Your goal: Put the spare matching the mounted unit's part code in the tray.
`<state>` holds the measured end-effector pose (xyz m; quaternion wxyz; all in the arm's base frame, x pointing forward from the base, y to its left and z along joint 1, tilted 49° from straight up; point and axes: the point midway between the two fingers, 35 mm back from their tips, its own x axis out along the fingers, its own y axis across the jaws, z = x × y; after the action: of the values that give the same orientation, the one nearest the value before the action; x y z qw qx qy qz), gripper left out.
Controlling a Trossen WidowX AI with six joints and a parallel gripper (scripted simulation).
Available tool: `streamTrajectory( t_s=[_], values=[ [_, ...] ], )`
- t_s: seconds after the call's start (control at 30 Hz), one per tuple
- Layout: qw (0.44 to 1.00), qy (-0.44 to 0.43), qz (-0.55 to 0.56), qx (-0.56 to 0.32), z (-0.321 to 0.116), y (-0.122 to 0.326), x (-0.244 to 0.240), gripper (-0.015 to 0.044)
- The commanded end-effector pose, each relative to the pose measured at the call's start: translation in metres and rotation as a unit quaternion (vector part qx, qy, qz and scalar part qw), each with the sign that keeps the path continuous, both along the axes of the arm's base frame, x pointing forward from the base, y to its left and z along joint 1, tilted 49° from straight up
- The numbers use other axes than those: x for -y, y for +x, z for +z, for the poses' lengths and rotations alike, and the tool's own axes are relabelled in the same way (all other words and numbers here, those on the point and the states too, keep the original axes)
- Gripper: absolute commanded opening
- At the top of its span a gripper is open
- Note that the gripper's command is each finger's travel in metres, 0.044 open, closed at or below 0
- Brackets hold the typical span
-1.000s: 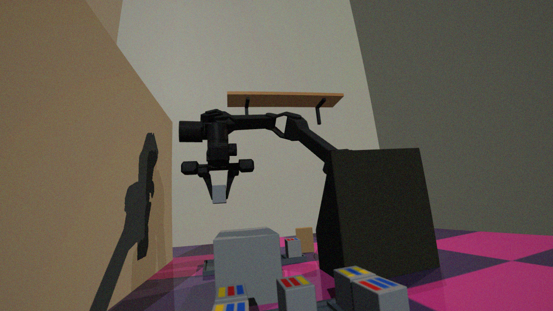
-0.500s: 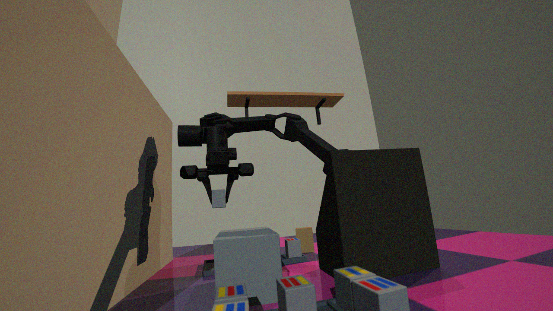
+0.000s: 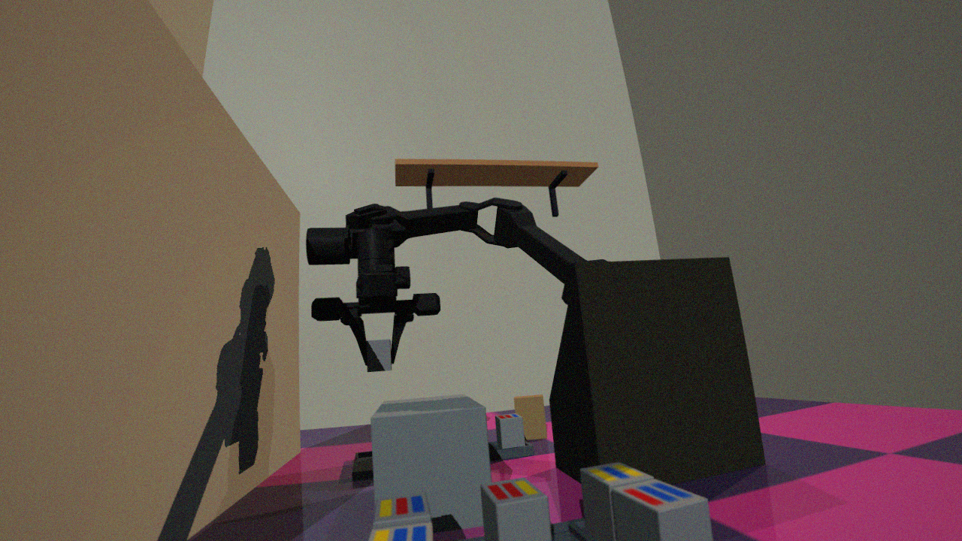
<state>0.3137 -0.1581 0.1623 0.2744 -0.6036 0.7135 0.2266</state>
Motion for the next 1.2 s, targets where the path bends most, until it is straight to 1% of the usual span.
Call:
streamTrajectory(
  t_s=[0.0, 1.17],
  values=[
    [1.0, 0.0, 0.002, -0.004, -0.004, -0.001, 0.002, 0.0],
    [1.0, 0.002, 0.002, -0.003, -0.027, -0.002, 0.028, 0.0]
  ],
)
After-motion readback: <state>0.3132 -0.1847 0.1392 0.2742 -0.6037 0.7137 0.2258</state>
